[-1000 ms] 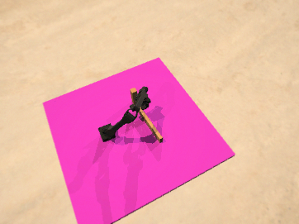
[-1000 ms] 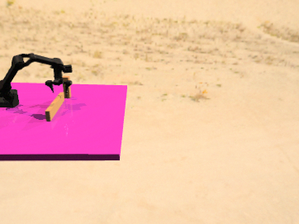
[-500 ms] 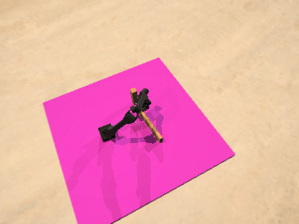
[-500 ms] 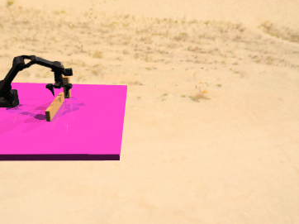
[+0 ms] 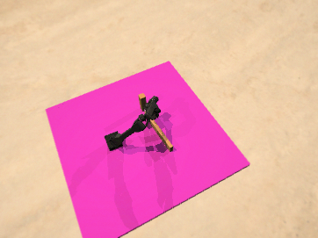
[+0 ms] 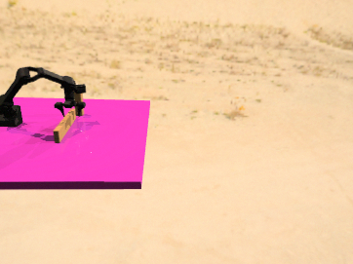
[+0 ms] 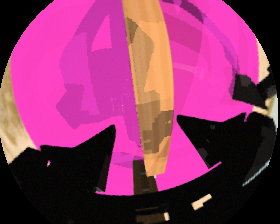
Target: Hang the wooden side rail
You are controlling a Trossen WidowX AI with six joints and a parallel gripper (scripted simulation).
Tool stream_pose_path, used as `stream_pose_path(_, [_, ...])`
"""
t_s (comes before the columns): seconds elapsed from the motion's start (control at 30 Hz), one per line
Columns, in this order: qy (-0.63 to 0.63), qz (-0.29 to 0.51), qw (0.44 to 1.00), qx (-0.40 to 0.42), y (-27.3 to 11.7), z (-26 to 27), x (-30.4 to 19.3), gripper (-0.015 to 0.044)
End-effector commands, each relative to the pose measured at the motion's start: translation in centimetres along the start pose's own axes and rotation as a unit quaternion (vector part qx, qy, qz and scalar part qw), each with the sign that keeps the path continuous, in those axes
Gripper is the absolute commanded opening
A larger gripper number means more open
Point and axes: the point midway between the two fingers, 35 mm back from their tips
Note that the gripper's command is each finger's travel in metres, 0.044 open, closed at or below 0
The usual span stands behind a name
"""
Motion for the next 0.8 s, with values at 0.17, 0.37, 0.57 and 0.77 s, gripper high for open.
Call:
stream_pose_path(0.17, [-0.003, -0.004, 1.000, -0.001, 1.21, -0.22, 0.05, 0.0440])
stream_pose_path(0.37, [-0.003, -0.004, 1.000, -0.001, 1.21, -0.22, 0.05, 0.0282])
stream_pose_path(0.57, [-0.003, -0.004, 1.000, -0.001, 1.21, -0.22, 0.05, 0.0125])
stream_pose_path(0.77, [-0.003, -0.004, 1.000, -0.001, 1.21, -0.22, 0.05, 0.0065])
Point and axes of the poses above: the point midway between the two fingers, 35 mm back from their tips, its own y axis out along the fingers, its own z axis across the jaws, x = y × z, and after that the axes turned 2 degrees about -y, right-handed
